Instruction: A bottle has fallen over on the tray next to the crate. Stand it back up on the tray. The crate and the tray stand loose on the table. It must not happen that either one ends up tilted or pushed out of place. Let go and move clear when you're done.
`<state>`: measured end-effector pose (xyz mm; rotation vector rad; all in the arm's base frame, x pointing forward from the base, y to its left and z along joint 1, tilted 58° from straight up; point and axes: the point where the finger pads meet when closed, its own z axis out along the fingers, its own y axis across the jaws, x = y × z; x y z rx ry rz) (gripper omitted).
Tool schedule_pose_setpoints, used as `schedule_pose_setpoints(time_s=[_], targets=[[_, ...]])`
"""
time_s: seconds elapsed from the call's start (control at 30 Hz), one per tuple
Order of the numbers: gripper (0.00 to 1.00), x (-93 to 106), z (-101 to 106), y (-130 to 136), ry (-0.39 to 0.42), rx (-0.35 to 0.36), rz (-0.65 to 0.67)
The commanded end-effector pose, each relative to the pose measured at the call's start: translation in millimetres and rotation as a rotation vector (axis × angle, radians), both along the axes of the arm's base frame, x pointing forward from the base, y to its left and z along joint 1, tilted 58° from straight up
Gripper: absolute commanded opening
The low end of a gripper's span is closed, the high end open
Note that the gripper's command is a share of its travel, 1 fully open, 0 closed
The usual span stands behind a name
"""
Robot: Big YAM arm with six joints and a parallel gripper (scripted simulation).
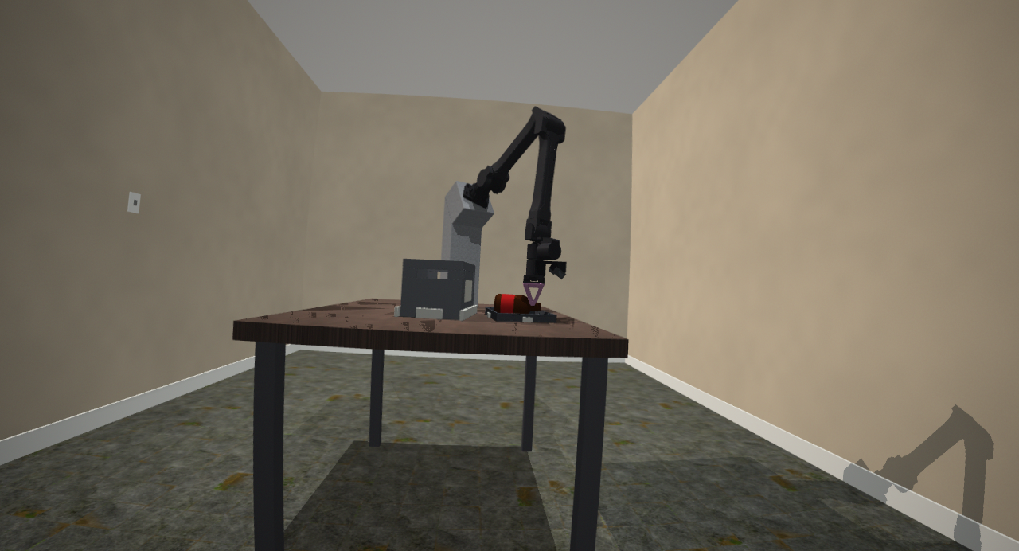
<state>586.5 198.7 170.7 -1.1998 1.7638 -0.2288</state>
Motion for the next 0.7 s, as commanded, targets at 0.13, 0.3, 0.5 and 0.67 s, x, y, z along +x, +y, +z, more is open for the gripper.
schedule_pose_setpoints(time_s=[0.13,0.3,0.5,0.67], targets=[[0.61,8.9,-5.4,10.4,-0.001,0.011,0.001],[0.61,12.3,-8.0,11.7,0.0,0.011,0.001],[0.61,14.5,-9.3,12.3,-0.001,0.011,0.0],[0.61,15.5,-10.7,13.1,0.001,0.011,0.001]])
